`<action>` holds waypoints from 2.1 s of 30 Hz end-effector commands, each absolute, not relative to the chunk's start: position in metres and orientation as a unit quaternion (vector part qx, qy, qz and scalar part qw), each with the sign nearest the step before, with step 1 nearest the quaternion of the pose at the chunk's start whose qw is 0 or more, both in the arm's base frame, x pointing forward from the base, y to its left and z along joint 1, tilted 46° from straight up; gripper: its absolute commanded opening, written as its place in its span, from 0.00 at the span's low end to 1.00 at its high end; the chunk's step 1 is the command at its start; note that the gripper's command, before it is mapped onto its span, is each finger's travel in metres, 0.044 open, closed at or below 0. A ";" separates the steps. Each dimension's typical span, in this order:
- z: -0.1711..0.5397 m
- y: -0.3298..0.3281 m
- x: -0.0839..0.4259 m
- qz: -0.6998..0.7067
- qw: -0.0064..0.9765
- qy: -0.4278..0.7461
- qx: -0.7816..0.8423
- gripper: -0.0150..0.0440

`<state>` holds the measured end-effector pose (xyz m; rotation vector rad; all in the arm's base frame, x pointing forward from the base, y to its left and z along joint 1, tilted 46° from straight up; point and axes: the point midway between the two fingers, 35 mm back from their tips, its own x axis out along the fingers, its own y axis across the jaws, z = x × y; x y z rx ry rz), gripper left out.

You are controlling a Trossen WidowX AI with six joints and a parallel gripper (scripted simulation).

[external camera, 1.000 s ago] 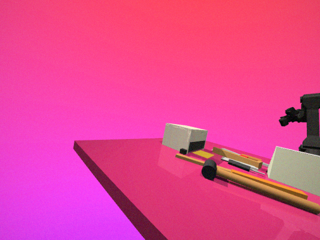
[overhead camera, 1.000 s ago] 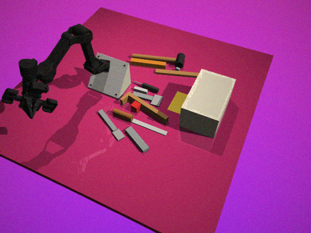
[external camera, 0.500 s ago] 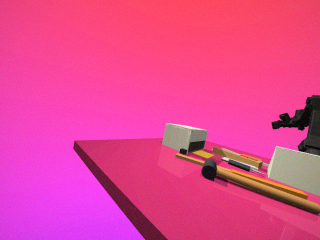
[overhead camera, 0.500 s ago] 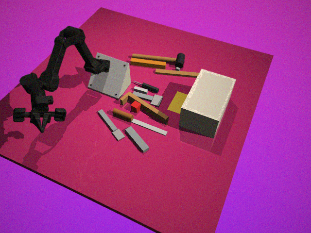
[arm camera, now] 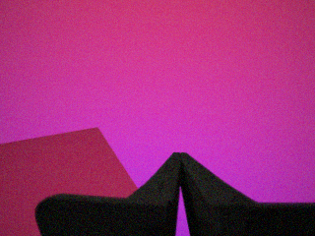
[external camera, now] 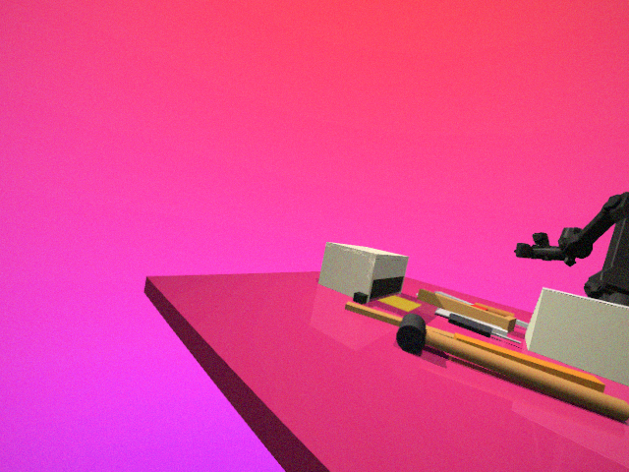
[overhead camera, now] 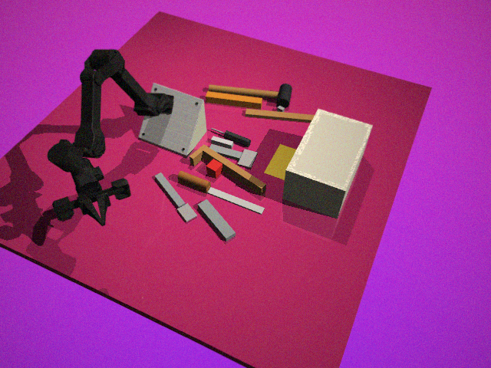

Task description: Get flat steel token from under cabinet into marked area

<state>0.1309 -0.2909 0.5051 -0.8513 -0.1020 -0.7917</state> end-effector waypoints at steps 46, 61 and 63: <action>0.238 -0.239 0.394 -0.094 0.956 0.207 -0.185 0.25; 0.135 -0.156 0.432 0.004 0.919 0.355 -0.169 0.25; 0.122 -0.144 0.435 0.018 0.911 0.374 -0.174 0.25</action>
